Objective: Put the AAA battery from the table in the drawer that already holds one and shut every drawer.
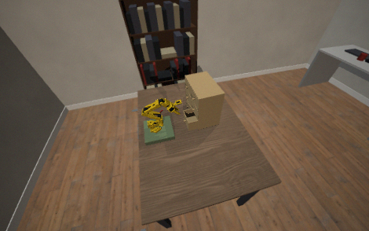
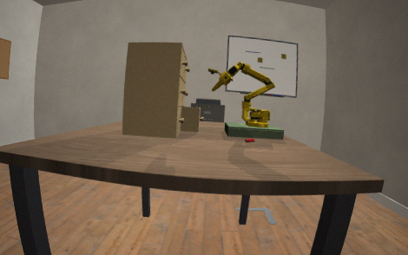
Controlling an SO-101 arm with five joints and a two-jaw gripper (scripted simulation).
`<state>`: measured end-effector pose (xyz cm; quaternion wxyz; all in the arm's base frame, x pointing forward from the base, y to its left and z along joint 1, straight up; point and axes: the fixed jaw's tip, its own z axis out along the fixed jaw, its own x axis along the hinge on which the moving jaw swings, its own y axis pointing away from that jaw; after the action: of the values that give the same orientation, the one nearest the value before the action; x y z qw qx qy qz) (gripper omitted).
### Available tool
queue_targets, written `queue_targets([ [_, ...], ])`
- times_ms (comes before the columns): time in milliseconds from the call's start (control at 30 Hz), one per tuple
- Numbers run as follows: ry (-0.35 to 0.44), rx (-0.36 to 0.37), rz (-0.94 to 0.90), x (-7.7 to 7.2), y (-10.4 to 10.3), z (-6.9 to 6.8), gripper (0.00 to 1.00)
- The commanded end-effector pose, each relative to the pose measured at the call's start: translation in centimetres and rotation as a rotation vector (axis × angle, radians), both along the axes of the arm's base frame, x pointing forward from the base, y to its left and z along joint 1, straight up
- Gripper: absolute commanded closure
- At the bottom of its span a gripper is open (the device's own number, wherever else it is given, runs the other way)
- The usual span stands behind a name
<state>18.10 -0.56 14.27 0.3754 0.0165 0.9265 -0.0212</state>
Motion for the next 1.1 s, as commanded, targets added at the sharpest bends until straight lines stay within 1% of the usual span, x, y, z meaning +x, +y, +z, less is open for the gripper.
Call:
queue_targets([
  [0,-0.015,0.005,-0.013,0.2,-0.2,0.3,0.79],
  [333,-0.015,0.005,-0.013,0.2,-0.2,0.3,0.79],
  [733,0.247,0.017,-0.012,-3.1,0.0,-5.1,0.79],
  [900,0.247,0.017,-0.012,-3.1,0.0,-5.1,0.79],
  [1067,0.174,0.013,-0.012,-2.2,-0.1,-4.4,0.79],
])
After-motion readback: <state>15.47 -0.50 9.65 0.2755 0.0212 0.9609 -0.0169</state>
